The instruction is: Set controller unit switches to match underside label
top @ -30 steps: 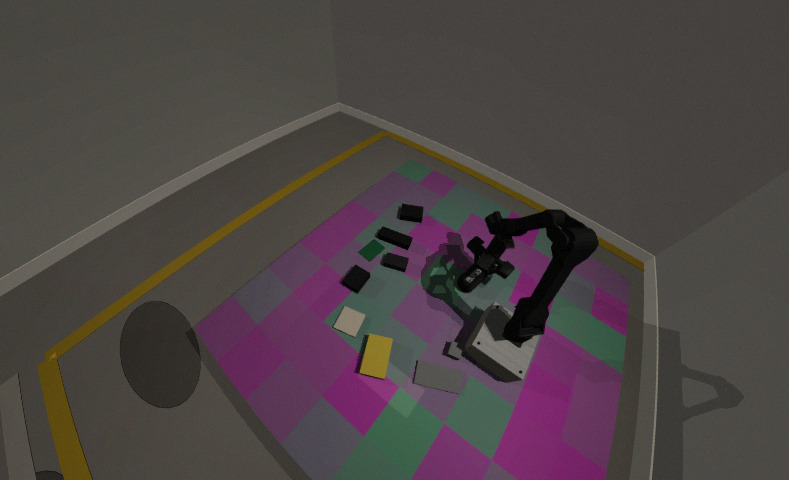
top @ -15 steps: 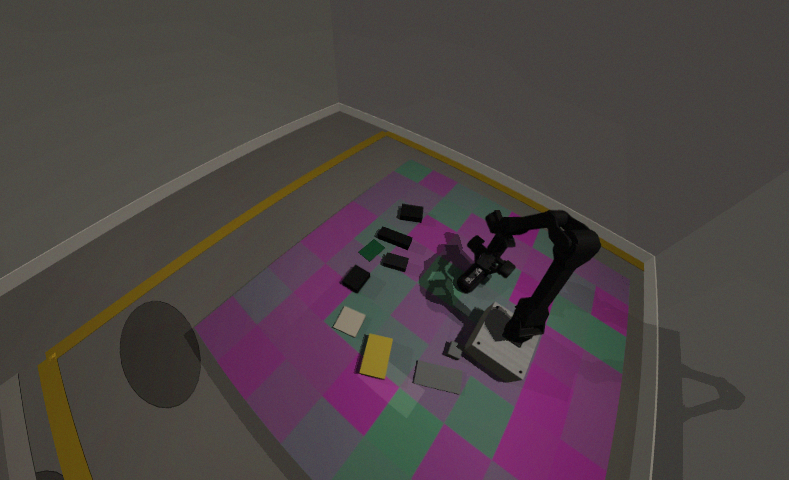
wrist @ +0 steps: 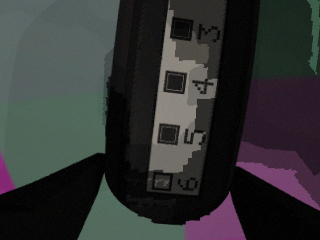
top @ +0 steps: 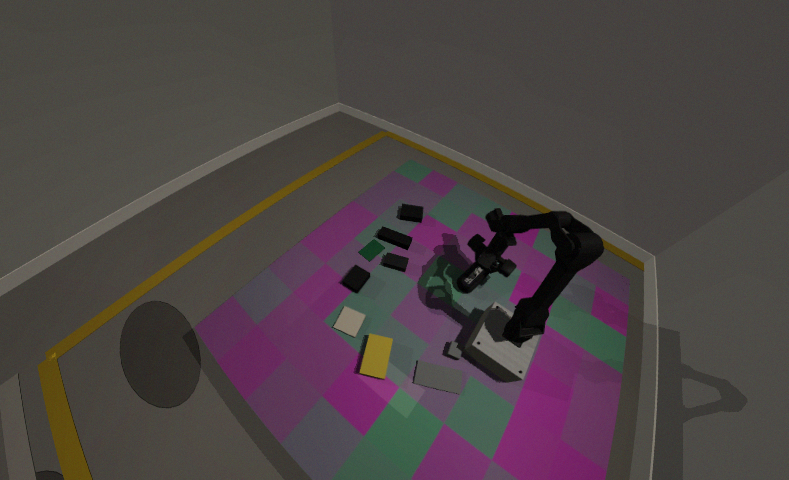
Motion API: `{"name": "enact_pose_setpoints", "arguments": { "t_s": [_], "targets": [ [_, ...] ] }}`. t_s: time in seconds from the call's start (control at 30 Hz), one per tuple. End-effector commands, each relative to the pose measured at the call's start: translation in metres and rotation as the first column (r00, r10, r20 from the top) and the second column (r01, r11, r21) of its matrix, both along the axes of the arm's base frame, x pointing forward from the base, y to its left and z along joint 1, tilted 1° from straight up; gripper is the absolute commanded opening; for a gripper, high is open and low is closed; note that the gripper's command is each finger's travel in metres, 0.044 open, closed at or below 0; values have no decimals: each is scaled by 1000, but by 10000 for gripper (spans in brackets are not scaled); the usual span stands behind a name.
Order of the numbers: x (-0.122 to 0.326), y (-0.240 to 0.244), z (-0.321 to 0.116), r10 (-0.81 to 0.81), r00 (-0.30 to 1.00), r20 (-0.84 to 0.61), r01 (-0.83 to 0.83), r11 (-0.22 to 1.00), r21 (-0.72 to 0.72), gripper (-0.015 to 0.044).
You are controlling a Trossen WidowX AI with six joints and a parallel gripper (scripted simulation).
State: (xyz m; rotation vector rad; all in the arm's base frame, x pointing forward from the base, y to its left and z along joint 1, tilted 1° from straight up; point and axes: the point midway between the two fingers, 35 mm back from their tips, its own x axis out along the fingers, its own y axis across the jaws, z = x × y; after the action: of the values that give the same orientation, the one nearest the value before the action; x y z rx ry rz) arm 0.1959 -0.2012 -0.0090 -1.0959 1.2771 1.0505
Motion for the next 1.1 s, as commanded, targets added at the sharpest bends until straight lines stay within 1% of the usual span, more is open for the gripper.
{"name": "enact_pose_setpoints", "arguments": {
  "t_s": [0.0, 1.07],
  "targets": [
    [1, 2, 5, -3, 1000, 3, 3, 1000, -1, 336],
    [3, 15, 27, -3, 1000, 4, 3, 1000, -1, 336]
  ]
}}
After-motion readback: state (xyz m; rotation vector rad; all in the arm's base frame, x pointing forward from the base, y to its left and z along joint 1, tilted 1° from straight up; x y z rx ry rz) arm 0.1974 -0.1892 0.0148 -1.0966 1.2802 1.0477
